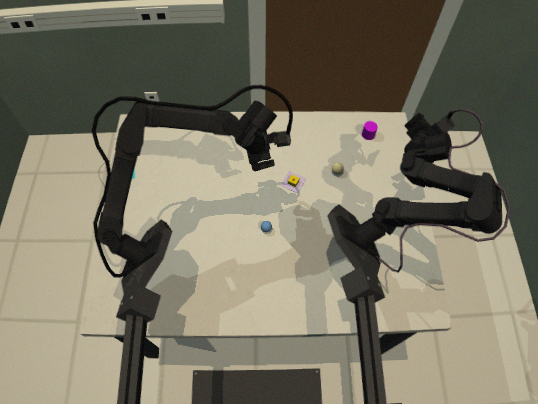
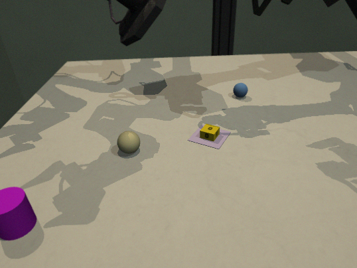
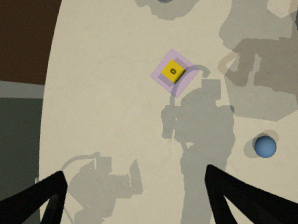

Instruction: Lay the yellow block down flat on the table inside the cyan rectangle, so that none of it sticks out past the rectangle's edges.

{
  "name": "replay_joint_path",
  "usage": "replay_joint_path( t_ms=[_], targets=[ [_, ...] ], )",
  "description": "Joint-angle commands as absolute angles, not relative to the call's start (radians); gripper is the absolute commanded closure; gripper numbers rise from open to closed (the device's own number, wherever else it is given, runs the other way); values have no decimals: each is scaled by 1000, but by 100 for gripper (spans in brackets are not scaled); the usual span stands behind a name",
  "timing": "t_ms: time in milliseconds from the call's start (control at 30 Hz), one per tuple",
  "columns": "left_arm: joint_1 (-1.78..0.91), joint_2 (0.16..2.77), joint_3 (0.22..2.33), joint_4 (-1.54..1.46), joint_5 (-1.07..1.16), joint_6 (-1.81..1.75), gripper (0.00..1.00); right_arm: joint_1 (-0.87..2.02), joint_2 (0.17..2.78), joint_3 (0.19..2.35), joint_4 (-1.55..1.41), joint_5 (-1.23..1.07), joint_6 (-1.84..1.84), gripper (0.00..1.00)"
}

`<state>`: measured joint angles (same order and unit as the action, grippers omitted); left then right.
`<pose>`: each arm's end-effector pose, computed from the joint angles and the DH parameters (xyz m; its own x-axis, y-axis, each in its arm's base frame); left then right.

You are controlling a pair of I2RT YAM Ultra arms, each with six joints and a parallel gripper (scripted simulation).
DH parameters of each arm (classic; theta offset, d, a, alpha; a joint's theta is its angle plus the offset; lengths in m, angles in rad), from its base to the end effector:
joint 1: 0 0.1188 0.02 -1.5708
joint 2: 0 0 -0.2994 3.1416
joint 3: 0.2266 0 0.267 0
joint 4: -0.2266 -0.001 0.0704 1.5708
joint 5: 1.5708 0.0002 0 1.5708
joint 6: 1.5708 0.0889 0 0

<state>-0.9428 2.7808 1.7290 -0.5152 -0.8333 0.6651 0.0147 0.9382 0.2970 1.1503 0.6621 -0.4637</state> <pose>0.3370 -0.3504 -0.1018 -0.1275 0.8819 0.4538 0.7894 -0.1867 0.5847 0.2109 -0.0506 0.3210 0.2010 -0.3498 -0.9150 0.6877 0.7156 -0.1225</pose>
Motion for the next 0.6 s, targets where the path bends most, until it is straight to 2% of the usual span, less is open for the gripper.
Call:
replay_joint_path(
  t_ms=[0,567],
  targets=[
    [-958,2774,1735,-519,-830,662,0,23,931,307,1158,646,-467,0],
    [-947,2776,1732,-514,-833,665,0,16,937,301,1153,661,-464,0]
  ],
)
